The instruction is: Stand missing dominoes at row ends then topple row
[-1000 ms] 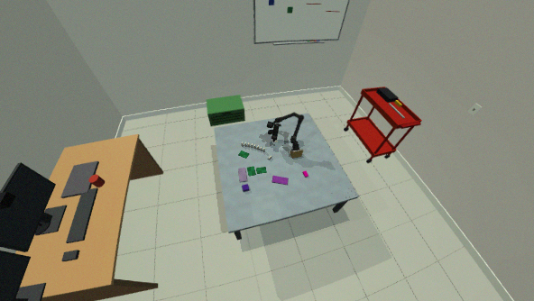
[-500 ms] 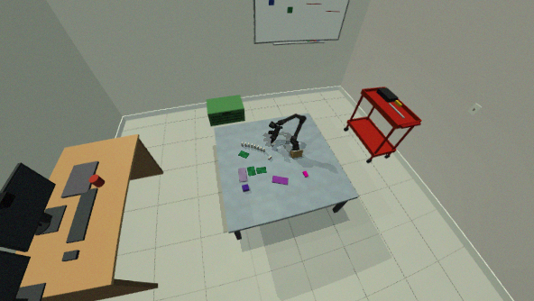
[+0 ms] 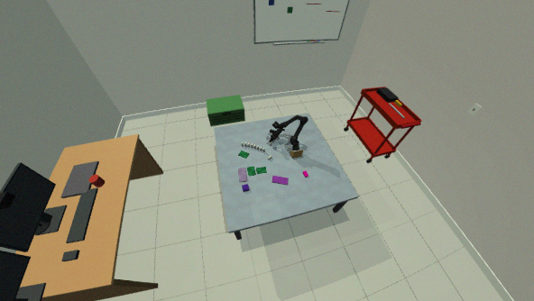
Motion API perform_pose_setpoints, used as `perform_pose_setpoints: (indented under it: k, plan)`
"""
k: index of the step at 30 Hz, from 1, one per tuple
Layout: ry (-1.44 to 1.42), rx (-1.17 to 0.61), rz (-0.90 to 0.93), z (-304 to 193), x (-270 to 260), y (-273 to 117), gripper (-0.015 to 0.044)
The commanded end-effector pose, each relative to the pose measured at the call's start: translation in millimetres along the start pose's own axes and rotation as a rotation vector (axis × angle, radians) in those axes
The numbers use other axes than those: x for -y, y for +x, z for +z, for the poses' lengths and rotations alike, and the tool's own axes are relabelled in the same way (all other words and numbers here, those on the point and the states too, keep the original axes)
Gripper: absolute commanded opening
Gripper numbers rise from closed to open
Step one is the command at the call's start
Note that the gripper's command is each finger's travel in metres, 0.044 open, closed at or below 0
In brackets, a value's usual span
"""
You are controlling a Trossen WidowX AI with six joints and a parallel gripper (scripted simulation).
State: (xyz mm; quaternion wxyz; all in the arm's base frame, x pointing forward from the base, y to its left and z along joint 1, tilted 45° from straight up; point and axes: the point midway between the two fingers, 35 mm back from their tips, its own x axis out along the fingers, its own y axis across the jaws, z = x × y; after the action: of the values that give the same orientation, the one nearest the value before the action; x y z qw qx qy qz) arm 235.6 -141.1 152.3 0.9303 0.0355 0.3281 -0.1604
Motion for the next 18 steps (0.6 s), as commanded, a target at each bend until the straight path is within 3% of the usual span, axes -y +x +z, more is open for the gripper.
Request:
perform_pose_setpoints:
  k: [1,18]
  plan:
    - [-0.011,0.063,0.018,1.4,3.0,-0.9,0.0107]
    - [-0.146,0.395,0.045,12.1,20.3,-22.4,0.0107]
